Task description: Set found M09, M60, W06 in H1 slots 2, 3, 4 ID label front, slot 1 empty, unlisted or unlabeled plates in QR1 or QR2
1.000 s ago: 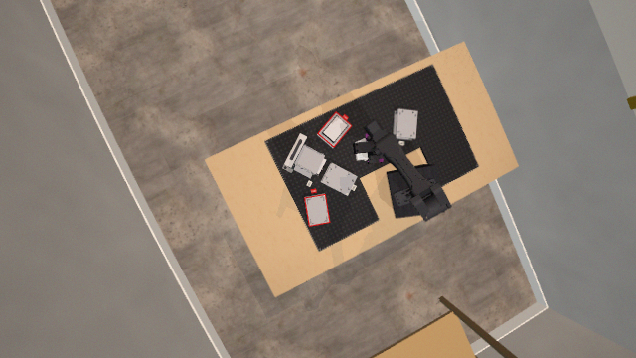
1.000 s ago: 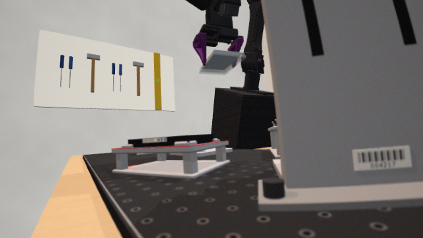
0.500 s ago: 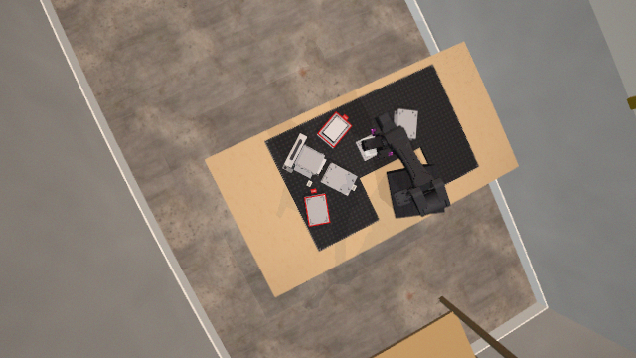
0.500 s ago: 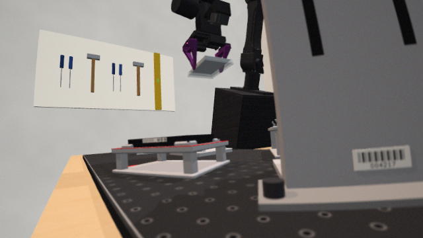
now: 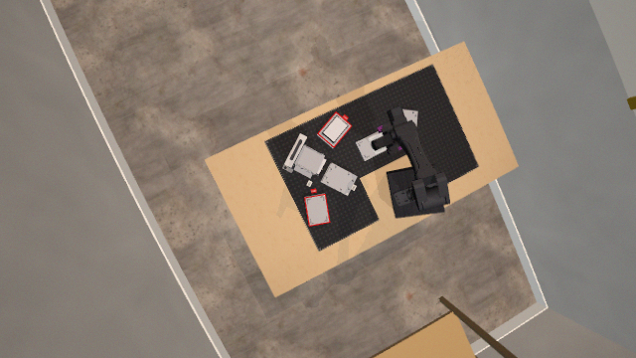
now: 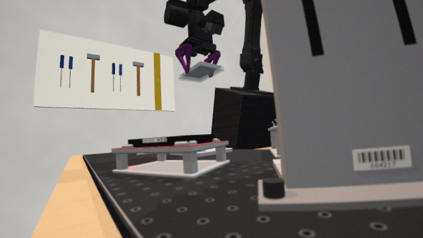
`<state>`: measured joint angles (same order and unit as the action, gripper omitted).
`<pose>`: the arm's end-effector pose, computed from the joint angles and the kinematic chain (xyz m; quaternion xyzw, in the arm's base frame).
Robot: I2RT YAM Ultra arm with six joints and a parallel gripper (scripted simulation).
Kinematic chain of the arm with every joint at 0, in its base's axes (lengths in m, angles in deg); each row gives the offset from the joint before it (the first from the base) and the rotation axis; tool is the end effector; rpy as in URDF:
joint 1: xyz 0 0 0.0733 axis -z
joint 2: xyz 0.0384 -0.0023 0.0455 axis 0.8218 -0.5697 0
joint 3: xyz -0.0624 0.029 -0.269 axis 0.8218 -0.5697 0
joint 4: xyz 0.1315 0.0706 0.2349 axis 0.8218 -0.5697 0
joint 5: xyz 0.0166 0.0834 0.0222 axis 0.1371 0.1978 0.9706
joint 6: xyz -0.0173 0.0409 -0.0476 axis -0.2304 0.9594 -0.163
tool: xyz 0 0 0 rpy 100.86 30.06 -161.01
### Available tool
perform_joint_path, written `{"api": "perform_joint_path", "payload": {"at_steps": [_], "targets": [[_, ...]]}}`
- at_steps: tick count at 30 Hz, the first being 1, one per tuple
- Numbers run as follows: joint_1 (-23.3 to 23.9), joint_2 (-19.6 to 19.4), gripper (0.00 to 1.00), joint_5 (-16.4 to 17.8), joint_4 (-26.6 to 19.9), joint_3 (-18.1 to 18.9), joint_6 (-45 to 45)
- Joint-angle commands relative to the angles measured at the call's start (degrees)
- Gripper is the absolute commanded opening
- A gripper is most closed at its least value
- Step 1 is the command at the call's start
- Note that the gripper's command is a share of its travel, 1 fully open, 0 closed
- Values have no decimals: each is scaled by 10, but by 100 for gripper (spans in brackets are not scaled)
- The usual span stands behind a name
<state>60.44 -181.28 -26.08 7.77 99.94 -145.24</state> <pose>0.2955 -0.0072 0.1737 -0.7031 0.6863 0.1006 0.1565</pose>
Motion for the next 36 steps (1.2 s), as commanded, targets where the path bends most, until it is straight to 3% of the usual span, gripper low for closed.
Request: {"api": "perform_joint_path", "payload": {"at_steps": [1,7,36], "targets": [[21,-2,86,5,1,2,-38],[55,-19,86,5,2,4,-75],[9,-98,86,4,166,-63,-25]]}}
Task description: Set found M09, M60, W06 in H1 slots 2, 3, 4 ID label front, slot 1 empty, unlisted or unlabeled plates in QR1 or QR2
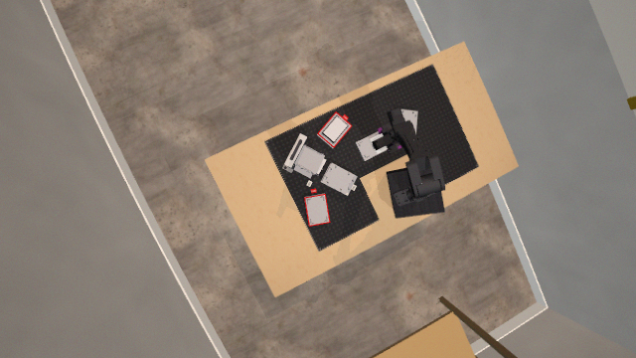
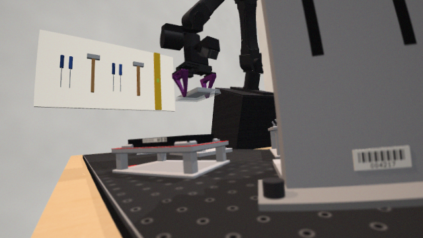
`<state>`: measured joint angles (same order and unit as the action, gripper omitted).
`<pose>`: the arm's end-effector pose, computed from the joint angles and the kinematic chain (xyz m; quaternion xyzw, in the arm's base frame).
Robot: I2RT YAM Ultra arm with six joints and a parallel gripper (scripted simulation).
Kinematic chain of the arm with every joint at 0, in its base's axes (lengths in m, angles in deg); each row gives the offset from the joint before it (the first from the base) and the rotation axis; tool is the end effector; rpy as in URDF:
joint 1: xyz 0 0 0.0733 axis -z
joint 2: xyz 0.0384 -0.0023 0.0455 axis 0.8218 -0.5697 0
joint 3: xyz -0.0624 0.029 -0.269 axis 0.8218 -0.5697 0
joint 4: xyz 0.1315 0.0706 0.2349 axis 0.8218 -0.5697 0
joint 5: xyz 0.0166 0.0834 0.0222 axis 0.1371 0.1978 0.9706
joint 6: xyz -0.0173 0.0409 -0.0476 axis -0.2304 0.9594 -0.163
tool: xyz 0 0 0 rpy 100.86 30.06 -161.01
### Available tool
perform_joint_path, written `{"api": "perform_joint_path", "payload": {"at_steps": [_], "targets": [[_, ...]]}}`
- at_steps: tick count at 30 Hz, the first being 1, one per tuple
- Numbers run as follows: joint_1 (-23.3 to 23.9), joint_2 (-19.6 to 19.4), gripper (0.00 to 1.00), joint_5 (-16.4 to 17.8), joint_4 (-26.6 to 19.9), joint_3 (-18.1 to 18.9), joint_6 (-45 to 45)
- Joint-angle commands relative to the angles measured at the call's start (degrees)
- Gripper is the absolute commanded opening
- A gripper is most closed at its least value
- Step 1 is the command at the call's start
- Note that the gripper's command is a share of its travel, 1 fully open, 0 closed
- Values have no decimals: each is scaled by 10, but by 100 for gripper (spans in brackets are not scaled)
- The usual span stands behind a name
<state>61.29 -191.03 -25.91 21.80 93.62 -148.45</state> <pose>0.2999 -0.0119 0.1007 -0.7148 0.6740 0.1098 0.1506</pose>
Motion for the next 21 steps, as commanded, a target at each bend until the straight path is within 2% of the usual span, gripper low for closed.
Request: {"api": "perform_joint_path", "payload": {"at_steps": [1,21], "targets": [[-2,-4,86,2,33,-2,9],[-35,-81,86,0,150,-29,45]]}}
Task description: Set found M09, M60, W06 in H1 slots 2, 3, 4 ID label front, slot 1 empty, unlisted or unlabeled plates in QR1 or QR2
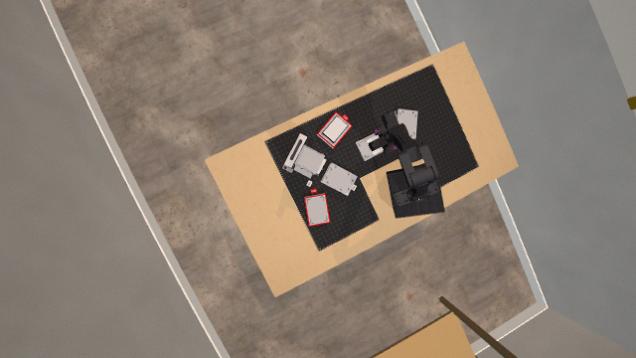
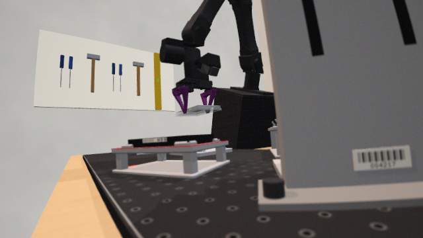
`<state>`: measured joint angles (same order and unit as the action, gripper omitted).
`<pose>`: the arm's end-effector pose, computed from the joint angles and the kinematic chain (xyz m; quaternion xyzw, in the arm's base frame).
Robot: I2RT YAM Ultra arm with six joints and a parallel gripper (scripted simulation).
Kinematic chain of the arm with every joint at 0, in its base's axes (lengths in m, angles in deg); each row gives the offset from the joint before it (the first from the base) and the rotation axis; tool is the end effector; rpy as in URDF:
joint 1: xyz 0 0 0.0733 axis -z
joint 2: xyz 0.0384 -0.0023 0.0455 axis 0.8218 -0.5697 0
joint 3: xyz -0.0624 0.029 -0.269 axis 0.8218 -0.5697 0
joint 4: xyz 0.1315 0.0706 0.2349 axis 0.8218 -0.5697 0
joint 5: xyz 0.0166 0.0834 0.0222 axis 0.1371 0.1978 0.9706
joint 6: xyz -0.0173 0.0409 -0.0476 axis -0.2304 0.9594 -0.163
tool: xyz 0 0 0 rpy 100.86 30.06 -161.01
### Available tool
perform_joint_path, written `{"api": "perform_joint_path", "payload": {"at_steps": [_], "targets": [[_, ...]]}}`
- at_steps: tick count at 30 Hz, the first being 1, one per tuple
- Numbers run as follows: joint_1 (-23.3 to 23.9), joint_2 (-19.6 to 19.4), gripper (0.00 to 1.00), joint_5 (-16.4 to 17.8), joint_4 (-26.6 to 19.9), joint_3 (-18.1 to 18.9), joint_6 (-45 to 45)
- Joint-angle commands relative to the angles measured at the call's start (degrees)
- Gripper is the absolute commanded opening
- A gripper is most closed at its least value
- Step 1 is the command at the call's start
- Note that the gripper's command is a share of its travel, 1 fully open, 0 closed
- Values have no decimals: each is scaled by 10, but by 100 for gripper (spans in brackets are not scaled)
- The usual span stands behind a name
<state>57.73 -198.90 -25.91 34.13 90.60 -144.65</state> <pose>0.3038 0.0066 0.0518 -0.7149 0.6737 0.1099 0.1513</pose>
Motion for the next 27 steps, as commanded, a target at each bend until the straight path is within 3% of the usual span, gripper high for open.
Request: {"api": "perform_joint_path", "payload": {"at_steps": [1,16,27], "targets": [[-2,-7,86,0,33,0,9],[-26,-70,86,-2,115,-9,35],[-27,-71,86,-2,119,-12,36]]}}
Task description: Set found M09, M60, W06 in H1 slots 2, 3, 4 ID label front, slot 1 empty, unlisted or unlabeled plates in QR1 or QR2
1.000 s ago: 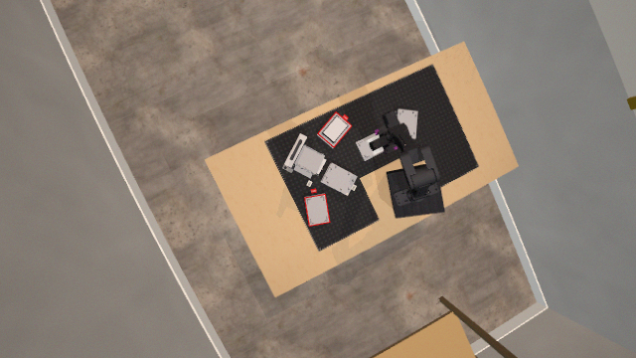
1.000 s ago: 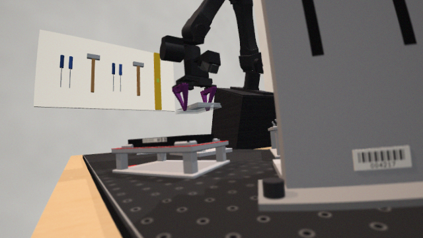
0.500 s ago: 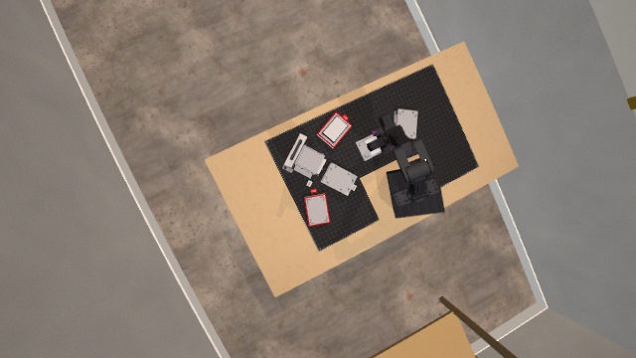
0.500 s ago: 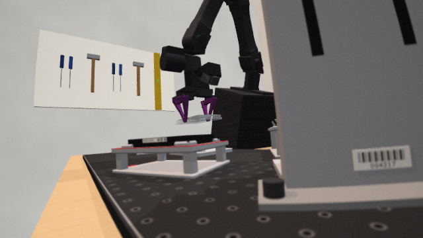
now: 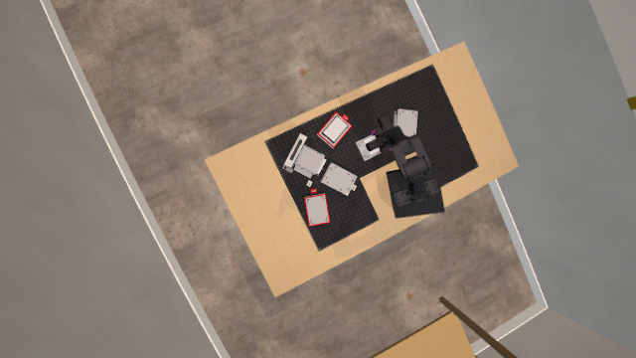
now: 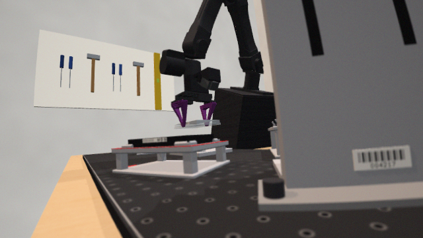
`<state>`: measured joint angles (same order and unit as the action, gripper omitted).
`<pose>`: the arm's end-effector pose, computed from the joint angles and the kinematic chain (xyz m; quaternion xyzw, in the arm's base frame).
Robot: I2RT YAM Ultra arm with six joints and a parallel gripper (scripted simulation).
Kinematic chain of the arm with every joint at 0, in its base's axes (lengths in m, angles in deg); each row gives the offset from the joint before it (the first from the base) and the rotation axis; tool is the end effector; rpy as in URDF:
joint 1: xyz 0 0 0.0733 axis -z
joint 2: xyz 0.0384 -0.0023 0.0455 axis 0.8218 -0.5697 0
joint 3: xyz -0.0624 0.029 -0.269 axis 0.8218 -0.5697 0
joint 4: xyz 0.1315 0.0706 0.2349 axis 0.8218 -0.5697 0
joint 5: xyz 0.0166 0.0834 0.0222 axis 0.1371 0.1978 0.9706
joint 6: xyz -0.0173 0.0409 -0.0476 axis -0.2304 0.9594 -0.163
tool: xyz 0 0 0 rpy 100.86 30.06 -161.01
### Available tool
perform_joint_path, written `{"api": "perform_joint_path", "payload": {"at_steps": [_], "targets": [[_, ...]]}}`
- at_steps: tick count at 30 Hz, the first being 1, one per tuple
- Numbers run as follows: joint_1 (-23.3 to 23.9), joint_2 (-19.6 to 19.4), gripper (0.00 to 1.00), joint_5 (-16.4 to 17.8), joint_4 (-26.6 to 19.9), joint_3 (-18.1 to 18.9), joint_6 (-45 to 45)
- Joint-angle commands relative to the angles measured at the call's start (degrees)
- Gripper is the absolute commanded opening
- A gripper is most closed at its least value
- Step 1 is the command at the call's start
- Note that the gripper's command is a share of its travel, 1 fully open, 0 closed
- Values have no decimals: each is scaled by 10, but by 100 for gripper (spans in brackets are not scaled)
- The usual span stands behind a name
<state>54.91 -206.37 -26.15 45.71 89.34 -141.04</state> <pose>0.3083 0.0214 0.0119 -0.7132 0.6751 0.0992 0.1604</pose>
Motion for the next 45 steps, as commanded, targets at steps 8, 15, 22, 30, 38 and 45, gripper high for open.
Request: {"api": "perform_joint_path", "payload": {"at_steps": [8,15,22,30,38,45], "targets": [[1,6,86,1,5,-4,1],[1,7,86,1,7,-6,1],[1,8,86,1,8,-8,1],[0,9,86,1,9,-10,1],[0,10,86,0,9,-11,1],[-2,5,86,0,16,-12,3]]}}
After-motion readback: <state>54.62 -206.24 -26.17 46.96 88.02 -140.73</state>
